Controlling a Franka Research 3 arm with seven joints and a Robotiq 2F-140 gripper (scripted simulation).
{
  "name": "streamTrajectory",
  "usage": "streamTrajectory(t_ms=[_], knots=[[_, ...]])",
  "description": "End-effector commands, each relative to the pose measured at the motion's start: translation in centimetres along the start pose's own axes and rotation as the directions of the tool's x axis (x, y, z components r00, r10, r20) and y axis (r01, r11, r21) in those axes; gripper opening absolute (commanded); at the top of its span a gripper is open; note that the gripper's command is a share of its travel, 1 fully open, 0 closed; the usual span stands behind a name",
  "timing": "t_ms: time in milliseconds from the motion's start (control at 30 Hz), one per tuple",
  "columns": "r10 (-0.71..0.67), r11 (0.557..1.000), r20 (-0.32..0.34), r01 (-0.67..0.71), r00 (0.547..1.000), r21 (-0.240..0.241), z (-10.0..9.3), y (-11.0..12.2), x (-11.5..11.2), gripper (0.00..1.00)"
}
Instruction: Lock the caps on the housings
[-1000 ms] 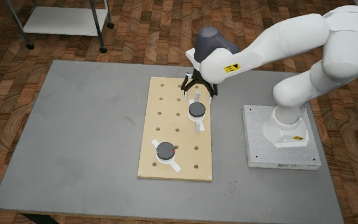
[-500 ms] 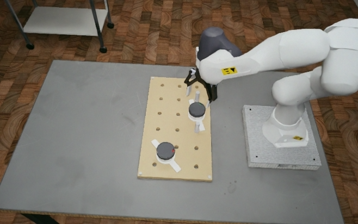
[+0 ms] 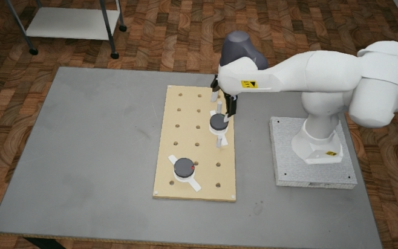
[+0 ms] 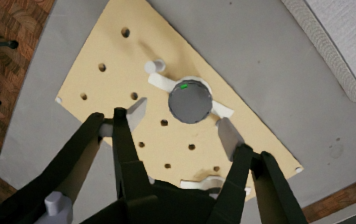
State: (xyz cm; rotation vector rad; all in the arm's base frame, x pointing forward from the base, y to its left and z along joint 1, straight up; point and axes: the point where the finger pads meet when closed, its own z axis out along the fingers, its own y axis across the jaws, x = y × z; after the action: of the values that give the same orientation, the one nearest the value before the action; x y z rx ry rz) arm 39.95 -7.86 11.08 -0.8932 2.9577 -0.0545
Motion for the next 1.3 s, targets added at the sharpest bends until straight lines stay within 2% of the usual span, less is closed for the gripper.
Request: streamTrajectory(t_ms=[0, 67, 100, 333, 1267], knots=[[0.273, 0.962, -0.029, -0.274, 0.961, -0.015, 0.10, 0.63, -0.16, 0.78], [0.273, 0.962, -0.029, -0.274, 0.961, -0.015, 0.10, 0.63, -0.16, 0.78], [0.345, 0.938, -0.036, -0.345, 0.938, -0.017, 0.10, 0.63, -0.16, 0.78], [0.501, 0.864, -0.058, -0.503, 0.863, -0.022, 0.10, 0.63, -0.16, 0.78], [0.501, 0.864, -0.058, -0.503, 0.863, -0.022, 0.55, 0.65, -0.14, 0.78]])
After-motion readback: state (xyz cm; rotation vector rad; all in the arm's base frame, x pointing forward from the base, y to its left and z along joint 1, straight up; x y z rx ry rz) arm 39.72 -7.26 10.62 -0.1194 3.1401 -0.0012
